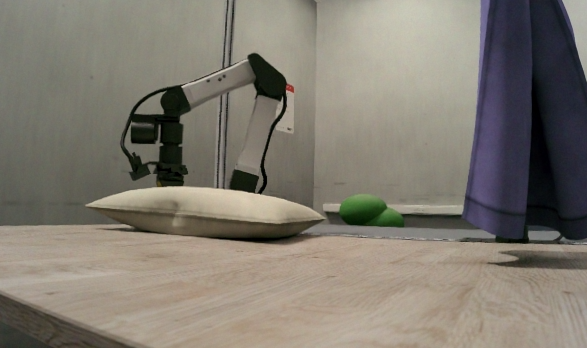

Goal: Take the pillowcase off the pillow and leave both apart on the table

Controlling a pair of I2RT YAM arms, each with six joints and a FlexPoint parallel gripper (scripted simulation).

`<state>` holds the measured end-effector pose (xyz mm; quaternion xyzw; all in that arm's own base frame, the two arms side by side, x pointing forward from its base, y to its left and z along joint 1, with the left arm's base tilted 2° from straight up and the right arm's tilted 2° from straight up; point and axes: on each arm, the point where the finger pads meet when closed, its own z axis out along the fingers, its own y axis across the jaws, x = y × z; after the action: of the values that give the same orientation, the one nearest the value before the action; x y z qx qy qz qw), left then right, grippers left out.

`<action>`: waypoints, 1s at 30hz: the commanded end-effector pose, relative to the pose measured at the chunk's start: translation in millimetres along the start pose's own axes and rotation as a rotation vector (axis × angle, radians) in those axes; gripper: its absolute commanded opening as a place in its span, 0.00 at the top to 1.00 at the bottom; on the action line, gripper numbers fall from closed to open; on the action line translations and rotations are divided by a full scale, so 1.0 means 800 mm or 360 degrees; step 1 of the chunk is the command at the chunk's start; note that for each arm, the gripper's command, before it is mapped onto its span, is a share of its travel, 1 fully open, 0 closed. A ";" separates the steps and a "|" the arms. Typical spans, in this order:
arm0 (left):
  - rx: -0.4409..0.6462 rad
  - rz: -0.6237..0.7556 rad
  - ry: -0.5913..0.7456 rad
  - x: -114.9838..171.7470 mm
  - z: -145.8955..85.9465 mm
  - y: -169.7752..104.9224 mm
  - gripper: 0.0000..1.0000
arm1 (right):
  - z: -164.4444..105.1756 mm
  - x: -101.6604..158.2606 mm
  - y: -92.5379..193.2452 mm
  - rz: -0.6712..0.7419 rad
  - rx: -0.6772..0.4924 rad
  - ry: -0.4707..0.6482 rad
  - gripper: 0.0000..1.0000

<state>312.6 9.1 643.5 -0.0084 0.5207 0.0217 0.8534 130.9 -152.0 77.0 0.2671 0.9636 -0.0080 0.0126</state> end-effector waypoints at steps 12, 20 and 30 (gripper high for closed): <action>0.0018 -0.0022 -0.0075 -0.019 -0.008 -0.003 1.00 | -0.007 -0.031 -0.039 0.0006 0.0036 -0.0061 1.00; 0.0018 -0.0022 -0.0075 -0.019 -0.008 -0.003 1.00 | -0.007 -0.041 -0.055 0.0012 0.0036 -0.0061 1.00; 0.0018 -0.0022 -0.0075 -0.019 -0.008 -0.003 1.00 | -0.007 -0.052 -0.076 0.0019 0.0040 -0.0060 1.00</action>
<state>312.6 9.1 643.5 -0.0084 0.5207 0.0217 0.8534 131.9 -212.1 77.4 0.2711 0.9624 -0.0089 0.0117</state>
